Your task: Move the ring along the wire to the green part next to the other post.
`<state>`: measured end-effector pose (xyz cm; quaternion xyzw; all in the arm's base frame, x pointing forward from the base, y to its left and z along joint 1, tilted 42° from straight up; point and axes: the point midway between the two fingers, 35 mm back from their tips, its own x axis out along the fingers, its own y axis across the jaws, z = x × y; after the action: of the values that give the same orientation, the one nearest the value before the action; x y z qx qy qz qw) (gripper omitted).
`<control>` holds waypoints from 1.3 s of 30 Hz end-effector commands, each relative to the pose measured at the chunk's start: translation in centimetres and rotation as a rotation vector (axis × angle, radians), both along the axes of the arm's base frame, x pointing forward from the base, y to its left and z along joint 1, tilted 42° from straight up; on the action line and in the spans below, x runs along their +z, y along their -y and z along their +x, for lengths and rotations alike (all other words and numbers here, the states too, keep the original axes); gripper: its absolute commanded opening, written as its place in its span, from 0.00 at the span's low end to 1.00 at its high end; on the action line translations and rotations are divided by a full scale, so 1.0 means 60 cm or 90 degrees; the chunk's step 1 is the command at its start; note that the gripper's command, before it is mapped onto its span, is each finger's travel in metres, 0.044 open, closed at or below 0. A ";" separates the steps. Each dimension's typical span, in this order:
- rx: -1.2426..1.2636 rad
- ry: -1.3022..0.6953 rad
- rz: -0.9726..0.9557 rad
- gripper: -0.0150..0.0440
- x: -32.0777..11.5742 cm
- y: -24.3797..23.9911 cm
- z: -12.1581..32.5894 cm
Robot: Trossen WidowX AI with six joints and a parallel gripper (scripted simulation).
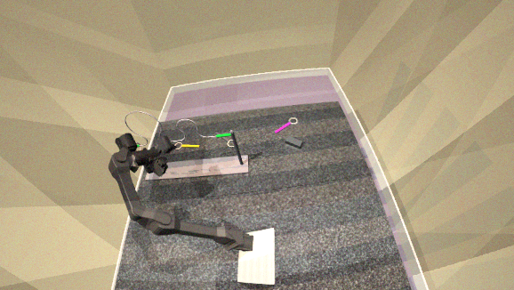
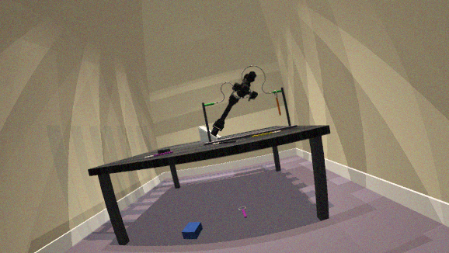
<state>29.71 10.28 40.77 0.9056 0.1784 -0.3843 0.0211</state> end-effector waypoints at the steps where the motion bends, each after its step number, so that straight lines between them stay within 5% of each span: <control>1: -0.004 0.000 0.003 0.89 0.000 -0.001 0.001; 9: -0.188 0.005 0.159 0.53 0.004 -0.045 0.051; 39: -0.686 -0.125 1.163 0.53 0.025 -0.304 0.099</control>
<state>35.97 27.22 42.60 0.5614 -0.0247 -0.1491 -0.8136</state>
